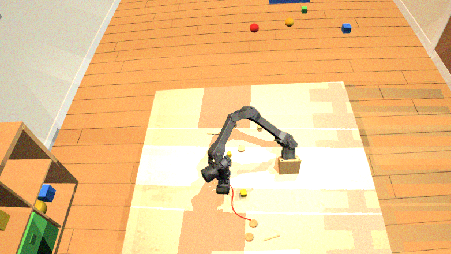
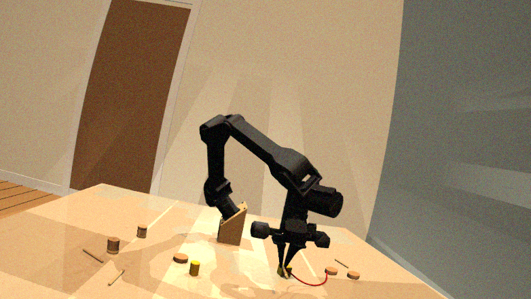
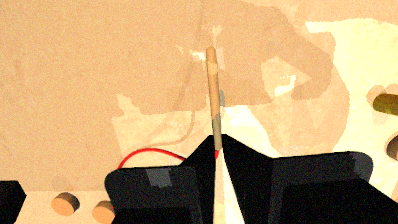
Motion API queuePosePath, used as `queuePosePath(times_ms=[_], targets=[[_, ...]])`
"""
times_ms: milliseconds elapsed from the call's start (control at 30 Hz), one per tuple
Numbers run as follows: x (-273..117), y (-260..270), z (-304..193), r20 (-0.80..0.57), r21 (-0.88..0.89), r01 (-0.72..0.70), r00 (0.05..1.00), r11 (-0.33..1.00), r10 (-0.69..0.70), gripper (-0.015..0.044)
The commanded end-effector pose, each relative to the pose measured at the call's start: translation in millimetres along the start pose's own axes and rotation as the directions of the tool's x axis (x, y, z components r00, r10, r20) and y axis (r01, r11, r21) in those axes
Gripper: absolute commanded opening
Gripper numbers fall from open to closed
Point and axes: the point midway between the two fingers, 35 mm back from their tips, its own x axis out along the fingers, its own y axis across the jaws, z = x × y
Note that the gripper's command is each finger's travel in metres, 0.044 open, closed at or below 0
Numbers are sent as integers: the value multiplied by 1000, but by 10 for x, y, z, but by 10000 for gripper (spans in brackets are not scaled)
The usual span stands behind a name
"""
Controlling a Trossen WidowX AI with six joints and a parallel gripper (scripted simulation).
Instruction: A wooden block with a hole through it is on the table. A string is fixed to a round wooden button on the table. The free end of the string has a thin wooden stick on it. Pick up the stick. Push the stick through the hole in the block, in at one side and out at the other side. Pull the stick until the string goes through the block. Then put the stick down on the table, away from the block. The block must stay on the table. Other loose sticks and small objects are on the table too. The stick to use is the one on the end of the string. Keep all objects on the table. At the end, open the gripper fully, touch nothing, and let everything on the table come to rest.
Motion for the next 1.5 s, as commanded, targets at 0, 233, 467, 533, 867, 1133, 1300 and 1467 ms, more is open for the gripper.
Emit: queuePosePath(times_ms=[0, 233, 467, 533, 867, 1133, 1300, 1467], targets=[[-4, 50, 0, -4, -138, -6, 1000, 990, 6, 0], [-8, 114, -1, -3, -383, -7, 1000, 924, 7, 0], [-10, 178, -4, -2, -604, -7, 1000, 797, 8, 0], [-11, 197, -6, -1, -660, -7, 1000, 751, 8, 0], [-14, 289, -13, 0, -884, -4, 1000, 467, 9, 0], [-15, 363, -22, 1, -981, -1, 1000, 193, 9, 0], [-15, 409, -28, 1, -1000, 1, 1000, 12, 9, 0], [-16, 455, -34, 2, -986, 4, 1000, -169, 10, 0]])
